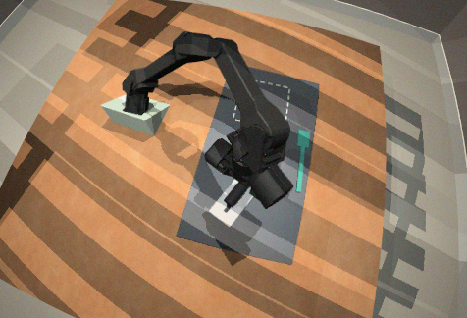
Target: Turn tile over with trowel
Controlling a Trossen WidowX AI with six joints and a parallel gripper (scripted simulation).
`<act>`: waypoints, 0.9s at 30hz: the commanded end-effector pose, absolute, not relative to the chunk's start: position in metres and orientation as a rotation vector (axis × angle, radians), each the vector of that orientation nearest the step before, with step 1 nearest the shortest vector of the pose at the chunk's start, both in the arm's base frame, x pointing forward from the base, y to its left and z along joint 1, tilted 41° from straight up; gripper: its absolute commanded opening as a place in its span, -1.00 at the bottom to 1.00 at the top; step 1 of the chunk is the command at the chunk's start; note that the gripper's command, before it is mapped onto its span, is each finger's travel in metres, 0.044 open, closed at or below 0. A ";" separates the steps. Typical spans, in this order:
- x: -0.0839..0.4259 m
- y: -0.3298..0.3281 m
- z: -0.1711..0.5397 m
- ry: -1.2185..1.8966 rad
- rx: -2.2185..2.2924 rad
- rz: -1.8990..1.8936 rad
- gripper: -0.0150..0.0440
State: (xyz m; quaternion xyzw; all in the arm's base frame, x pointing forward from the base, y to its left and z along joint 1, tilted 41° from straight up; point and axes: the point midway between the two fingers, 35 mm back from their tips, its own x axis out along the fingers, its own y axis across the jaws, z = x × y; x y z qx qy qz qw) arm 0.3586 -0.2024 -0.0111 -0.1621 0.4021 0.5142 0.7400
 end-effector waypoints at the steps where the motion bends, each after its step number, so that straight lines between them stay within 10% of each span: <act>1: 0.359 -0.205 -0.013 0.925 -0.314 1.072 0.53; 27: 0.363 -0.207 -0.035 1.179 0.253 0.419 0.53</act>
